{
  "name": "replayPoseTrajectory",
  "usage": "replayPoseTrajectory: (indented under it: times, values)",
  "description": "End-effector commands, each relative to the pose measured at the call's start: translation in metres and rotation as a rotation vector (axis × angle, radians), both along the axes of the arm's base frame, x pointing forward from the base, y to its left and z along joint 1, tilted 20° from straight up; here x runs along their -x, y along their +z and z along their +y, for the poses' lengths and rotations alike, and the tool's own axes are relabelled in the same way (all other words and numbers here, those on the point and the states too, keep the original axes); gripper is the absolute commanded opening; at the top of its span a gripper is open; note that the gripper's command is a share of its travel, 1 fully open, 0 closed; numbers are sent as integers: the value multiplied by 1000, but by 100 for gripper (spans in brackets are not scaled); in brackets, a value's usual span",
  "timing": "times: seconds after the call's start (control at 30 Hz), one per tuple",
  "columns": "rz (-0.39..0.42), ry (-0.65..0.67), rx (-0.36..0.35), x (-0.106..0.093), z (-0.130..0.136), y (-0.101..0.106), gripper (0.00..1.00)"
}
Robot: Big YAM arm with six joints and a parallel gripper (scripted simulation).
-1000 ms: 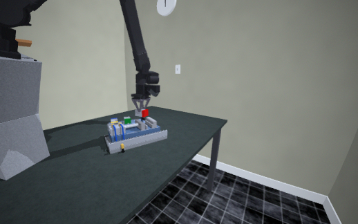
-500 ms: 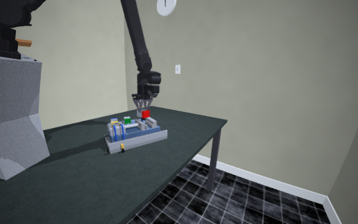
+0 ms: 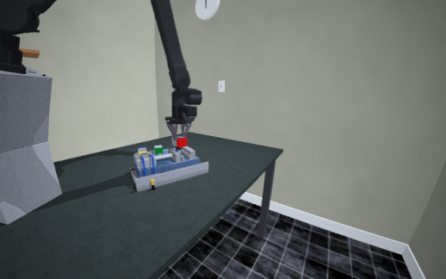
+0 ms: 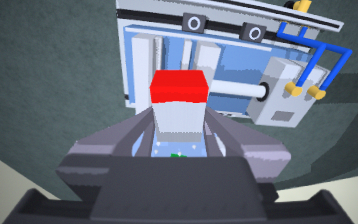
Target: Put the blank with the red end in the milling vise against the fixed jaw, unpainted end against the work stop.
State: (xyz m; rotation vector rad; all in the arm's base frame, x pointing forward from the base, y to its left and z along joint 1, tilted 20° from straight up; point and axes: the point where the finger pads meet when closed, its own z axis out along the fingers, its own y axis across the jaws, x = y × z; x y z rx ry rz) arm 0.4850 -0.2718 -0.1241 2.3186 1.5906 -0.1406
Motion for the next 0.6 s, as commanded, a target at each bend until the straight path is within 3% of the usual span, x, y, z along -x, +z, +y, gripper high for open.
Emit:
replayPoseTrajectory:
  times: [0.0, 0.57]
  values:
    - [-69, -54, 19, -11, -9, 26, 0]
    - [-89, -90, 14, -13, -10, 28, 0]
